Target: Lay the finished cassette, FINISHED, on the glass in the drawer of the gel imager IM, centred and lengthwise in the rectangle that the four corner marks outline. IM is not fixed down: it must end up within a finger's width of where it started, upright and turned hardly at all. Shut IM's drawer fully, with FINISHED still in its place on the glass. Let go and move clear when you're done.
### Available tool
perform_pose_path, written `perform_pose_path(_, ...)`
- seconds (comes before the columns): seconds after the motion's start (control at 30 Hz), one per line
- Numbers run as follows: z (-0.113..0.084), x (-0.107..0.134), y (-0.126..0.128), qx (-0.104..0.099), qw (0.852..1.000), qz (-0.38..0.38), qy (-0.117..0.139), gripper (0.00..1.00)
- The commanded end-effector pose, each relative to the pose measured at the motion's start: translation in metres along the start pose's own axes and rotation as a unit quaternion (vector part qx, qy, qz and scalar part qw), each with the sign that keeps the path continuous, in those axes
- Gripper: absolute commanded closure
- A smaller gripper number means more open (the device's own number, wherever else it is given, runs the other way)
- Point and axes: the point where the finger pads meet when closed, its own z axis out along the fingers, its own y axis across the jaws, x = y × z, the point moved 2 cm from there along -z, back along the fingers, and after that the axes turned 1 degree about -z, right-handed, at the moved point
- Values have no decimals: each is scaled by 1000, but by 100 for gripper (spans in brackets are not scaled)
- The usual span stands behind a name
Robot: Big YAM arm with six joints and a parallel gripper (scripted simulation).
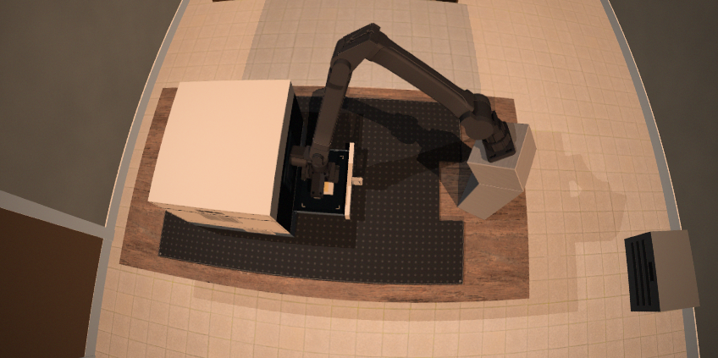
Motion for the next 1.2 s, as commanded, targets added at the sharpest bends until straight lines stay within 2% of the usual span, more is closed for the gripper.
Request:
perform_pose_path(0.0, 5, -16, 17, -16, 1000, -9, -6, 8)
perform_pose_path(0.1, -16, -10, -3, 2, 1000, -2, -4, 8)
perform_pose_path(0.23, -21, -10, -3, 3, 1000, -2, -4, 8)
perform_pose_path(0.53, -30, -10, -3, 2, 1000, -3, -4, 8)
perform_pose_path(0.57, -15, -16, 16, -16, 1000, -9, -6, 8)
perform_pose_path(0.67, -36, -10, -3, 2, 1000, -2, -4, 8)
perform_pose_path(1.1, -50, -9, -2, 2, 1000, -3, -4, 8)
perform_pose_path(1.13, -35, -16, 16, -17, 1000, -9, -6, 8)
perform_pose_path(1.17, -41, -14, 12, -14, 1000, -7, -6, 8)
